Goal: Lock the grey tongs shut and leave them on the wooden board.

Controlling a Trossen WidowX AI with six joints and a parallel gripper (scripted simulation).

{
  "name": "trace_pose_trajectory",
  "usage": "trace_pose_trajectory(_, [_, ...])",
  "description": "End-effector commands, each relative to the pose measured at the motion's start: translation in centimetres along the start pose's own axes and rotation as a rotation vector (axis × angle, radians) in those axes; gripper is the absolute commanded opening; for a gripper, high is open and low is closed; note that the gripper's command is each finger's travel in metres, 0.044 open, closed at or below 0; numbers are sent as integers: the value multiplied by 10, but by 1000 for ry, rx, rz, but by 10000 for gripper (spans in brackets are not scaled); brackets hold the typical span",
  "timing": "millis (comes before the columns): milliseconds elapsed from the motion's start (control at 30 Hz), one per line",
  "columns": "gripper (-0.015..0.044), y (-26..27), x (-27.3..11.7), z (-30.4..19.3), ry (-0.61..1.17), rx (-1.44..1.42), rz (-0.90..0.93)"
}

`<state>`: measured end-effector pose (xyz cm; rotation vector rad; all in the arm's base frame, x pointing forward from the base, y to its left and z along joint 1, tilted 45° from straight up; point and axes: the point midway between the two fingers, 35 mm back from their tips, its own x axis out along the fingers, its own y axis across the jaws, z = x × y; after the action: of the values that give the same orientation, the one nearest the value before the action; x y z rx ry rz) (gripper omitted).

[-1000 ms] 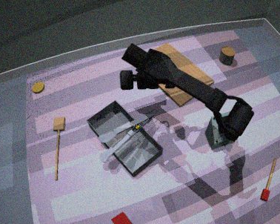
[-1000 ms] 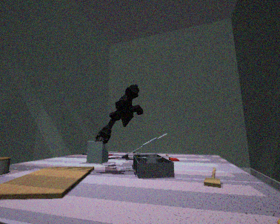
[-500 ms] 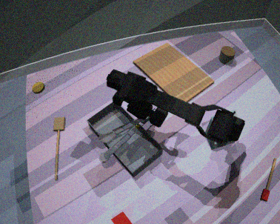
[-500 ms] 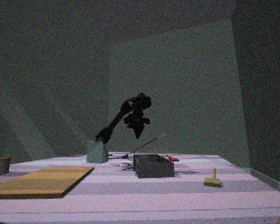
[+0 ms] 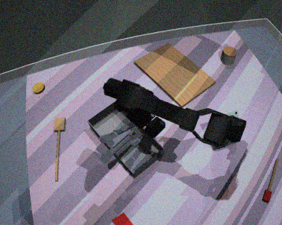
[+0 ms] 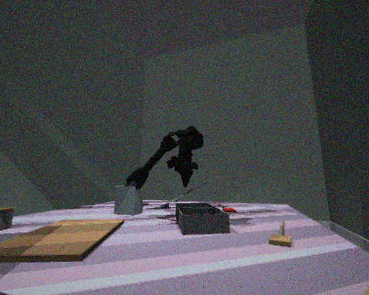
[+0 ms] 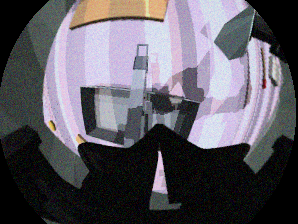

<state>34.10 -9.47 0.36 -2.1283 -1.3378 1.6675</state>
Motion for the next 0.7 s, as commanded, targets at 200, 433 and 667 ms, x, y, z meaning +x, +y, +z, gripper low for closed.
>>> trace_pose_trajectory(200, [-150, 1, 11, -1, 4, 14, -8])
trace_pose_trajectory(433, [-150, 1, 23, -1, 4, 17, -5])
trace_pose_trajectory(667, [-150, 1, 34, -1, 5, 20, -3])
